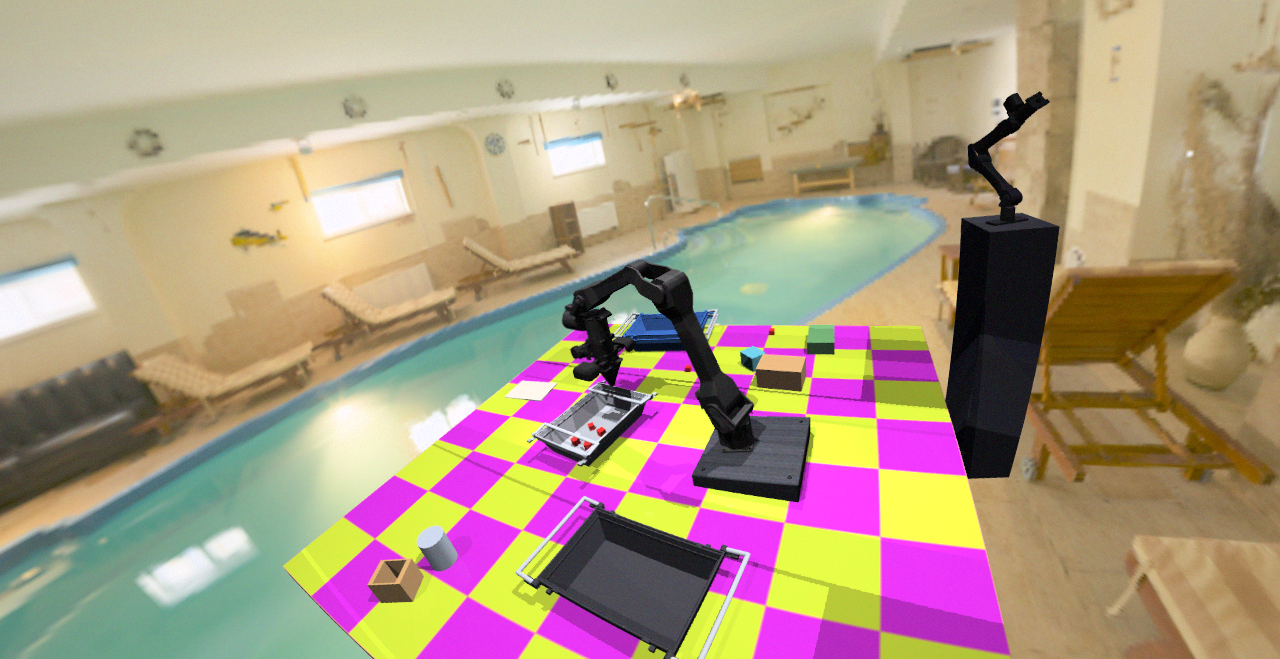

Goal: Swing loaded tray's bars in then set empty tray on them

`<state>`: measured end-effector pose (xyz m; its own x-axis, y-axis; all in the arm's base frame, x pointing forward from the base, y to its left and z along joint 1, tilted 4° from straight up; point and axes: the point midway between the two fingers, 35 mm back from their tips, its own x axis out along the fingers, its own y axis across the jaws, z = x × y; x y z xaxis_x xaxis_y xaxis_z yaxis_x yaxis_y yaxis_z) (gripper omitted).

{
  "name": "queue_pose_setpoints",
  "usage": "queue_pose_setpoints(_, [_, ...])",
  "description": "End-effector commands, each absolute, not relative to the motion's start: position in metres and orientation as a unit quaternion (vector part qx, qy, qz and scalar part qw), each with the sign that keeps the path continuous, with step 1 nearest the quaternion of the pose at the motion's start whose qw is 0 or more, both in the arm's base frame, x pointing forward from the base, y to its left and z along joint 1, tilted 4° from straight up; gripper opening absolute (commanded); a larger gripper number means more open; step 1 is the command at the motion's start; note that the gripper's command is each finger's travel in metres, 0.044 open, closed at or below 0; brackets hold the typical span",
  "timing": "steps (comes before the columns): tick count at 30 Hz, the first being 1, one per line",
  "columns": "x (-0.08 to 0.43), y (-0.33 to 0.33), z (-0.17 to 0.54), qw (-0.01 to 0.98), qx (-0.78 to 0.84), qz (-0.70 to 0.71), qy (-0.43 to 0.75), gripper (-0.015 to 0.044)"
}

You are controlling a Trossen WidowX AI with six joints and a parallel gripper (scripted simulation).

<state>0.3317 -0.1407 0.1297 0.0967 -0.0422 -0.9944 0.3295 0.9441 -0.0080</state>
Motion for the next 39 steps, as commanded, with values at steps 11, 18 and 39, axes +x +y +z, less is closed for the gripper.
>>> queue_pose_setpoints(11, [0.332, -0.141, 0.130, 0.732, 0.109, -0.127, 0.660, 0.0000])
queue_pose_setpoints(18, [0.332, -0.141, 0.130, 0.732, 0.109, -0.127, 0.660, 0.0000])
queue_pose_setpoints(39, [0.322, -0.136, 0.211, 0.732, 0.109, -0.127, 0.660, 0.0420])
